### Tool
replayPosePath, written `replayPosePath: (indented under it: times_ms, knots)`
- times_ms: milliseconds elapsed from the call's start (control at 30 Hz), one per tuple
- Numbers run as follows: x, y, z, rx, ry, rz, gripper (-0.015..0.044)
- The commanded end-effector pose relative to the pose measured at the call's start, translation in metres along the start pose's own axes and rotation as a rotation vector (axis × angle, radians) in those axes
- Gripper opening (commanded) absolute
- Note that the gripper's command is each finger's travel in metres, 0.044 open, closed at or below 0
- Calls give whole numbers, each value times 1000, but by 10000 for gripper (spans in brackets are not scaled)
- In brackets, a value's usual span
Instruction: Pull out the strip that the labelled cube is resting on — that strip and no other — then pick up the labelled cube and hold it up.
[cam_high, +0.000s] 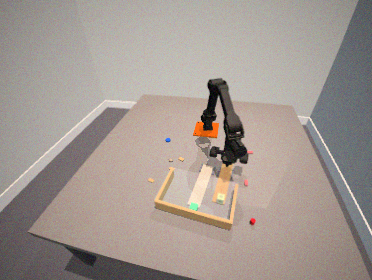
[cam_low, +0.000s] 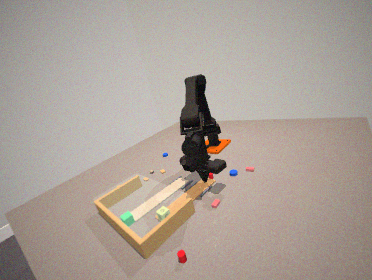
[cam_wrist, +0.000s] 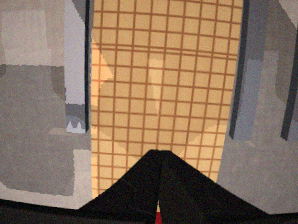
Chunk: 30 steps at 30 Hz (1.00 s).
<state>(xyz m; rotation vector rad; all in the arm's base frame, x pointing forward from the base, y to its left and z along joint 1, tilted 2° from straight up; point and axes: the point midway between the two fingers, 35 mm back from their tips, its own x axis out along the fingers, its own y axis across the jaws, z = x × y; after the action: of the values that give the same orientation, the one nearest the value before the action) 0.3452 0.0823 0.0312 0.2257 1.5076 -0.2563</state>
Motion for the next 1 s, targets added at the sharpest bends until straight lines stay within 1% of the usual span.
replayPosePath:
  times_ms: [0, 967]
  knots:
    - [4, -1, -13, -2, 22, -6, 0]
    - [4, -2, -57, -2, 25, -6, 0]
